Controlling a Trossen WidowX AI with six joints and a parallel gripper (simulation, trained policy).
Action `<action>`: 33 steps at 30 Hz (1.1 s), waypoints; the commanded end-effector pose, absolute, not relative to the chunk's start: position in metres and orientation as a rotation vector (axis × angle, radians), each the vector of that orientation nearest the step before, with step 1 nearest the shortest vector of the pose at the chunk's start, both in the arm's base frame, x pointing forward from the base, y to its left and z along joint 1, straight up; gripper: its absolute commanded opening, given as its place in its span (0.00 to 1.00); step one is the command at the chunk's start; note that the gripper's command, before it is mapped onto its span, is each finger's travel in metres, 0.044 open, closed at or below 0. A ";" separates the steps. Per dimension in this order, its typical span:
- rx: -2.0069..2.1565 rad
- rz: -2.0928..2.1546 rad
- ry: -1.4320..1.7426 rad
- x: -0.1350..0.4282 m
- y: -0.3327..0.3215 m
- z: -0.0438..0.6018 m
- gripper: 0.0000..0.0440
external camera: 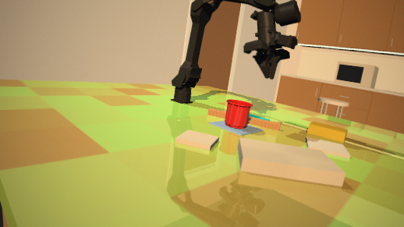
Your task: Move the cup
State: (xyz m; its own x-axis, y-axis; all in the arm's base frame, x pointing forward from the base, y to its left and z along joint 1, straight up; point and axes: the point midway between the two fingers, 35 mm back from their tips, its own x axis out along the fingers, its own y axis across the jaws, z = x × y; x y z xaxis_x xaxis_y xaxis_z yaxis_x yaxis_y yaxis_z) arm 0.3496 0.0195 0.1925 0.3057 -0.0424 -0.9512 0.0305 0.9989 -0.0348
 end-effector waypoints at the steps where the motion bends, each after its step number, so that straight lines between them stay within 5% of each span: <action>1: -0.035 -0.048 1.312 0.348 0.013 0.189 0.26; 13: -0.107 -0.032 1.469 0.340 -0.011 0.166 0.24; 33: -0.183 0.019 1.595 0.333 -0.049 0.109 0.35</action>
